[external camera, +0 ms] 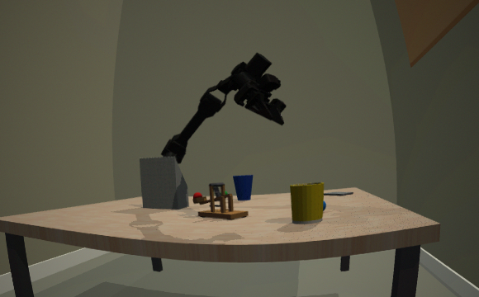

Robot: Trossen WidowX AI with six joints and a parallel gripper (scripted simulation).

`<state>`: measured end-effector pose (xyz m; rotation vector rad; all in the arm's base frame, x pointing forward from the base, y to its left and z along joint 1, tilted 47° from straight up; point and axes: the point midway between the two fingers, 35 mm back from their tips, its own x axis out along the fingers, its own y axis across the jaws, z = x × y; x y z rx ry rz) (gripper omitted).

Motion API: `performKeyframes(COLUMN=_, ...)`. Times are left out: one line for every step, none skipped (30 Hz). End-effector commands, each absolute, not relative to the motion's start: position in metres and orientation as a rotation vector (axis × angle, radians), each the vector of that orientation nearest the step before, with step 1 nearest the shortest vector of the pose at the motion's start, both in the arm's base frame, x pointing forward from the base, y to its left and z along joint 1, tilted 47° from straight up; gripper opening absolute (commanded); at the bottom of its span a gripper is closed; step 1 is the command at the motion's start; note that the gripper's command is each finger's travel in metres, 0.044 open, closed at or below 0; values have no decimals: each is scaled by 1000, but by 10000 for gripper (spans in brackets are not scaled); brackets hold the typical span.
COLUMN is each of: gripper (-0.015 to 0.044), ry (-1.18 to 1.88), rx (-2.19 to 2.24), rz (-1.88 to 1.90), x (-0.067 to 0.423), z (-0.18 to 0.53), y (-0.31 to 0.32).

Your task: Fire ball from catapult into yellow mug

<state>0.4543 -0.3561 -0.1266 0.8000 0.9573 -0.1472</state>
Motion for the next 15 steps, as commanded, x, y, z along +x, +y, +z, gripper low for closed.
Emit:
performKeyframes(gripper=177, ry=953, rx=805, rz=-145, x=455, z=-126, y=-356)
performKeyframes(gripper=151, ry=953, rx=805, rz=-145, x=455, z=-126, y=-356)
performKeyframes(gripper=125, ry=953, rx=805, rz=-145, x=455, z=-126, y=-356)
performKeyframes(gripper=99, ry=953, rx=805, rz=-145, x=455, z=-126, y=-356)
performKeyframes(gripper=72, ry=953, rx=805, rz=-145, x=455, z=-126, y=-356)
performKeyframes(gripper=46, ry=953, rx=805, rz=-145, x=455, z=-126, y=-356)
performKeyframes(gripper=20, ry=953, rx=805, rz=-145, x=455, z=-126, y=-356)
performKeyframes(gripper=0, ry=953, rx=805, rz=-145, x=455, z=-126, y=-356)
performKeyframes(gripper=0, ry=953, rx=805, rz=-145, x=455, z=-126, y=-356)
performKeyframes(gripper=0, ry=953, rx=805, rz=-145, x=455, z=-126, y=-356)
performKeyframes(gripper=0, ry=953, rx=805, rz=-145, x=455, z=-126, y=-356)
performKeyframes(gripper=0, ry=953, rx=805, rz=-145, x=455, z=-126, y=-356)
performKeyframes(gripper=0, ry=953, rx=805, rz=-145, x=455, z=-126, y=-356)
performKeyframes(gripper=0, ry=953, rx=805, rz=-145, x=455, z=-126, y=-356)
performKeyframes(gripper=0, ry=953, rx=805, rz=-145, x=455, z=-126, y=-356)
